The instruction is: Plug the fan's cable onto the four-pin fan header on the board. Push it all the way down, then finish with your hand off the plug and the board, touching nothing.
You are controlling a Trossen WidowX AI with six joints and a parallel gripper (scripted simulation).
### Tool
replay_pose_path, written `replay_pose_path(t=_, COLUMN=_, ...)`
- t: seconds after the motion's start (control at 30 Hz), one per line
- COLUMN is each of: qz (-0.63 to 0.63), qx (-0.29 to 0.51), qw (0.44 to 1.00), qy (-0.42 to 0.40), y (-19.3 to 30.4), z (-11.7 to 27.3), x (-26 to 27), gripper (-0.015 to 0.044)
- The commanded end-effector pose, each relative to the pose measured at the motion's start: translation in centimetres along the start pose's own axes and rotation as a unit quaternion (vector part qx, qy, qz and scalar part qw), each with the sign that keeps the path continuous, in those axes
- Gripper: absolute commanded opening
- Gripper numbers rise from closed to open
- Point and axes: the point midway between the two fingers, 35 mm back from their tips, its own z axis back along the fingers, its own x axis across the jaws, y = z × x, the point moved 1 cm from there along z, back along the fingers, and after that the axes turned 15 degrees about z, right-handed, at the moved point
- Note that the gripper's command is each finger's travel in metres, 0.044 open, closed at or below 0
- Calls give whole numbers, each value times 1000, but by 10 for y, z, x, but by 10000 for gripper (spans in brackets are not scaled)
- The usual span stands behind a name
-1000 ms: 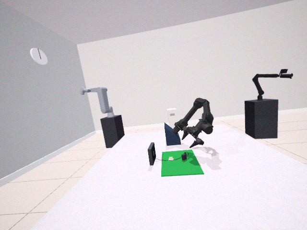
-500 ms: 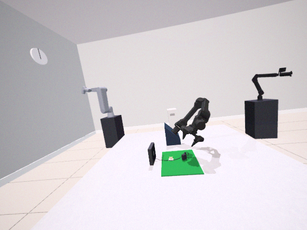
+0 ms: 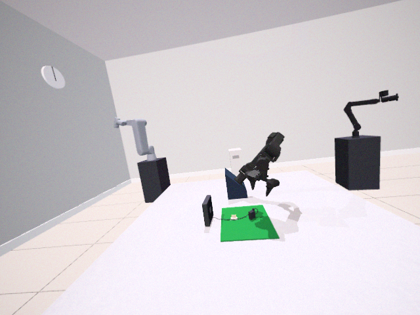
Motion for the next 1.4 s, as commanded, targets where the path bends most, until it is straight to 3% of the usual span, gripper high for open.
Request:
replay_pose_path(t=0.0, qz=9, qx=10, qw=999, qy=-47, y=-5, z=11, x=4, gripper=440)
replay_pose_path(t=0.17, qz=15, qx=16, qw=996, qy=-92, y=-10, z=22, x=6, gripper=440)
replay_pose_path(t=0.37, qz=8, qx=14, qw=998, qy=-68, y=-9, z=16, x=3, gripper=440)
replay_pose_path(t=0.67, qz=4, qx=14, qw=996, qy=-87, y=-100, z=52, x=-22, gripper=440)
replay_pose_path(t=0.87, qz=3, qx=14, qw=996, qy=-89, y=-107, z=54, x=-26, gripper=440)
replay_pose_path(t=1.0, qz=3, qx=13, qw=996, qy=-88, y=-109, z=33, x=-21, gripper=440)
replay_pose_path(t=1.2, qz=4, qx=14, qw=996, qy=-90, y=-105, z=-36, x=-9, gripper=440)
replay_pose_path(t=1.37, qz=4, qx=14, qw=996, qy=-91, y=-104, z=-44, x=-7, gripper=440)
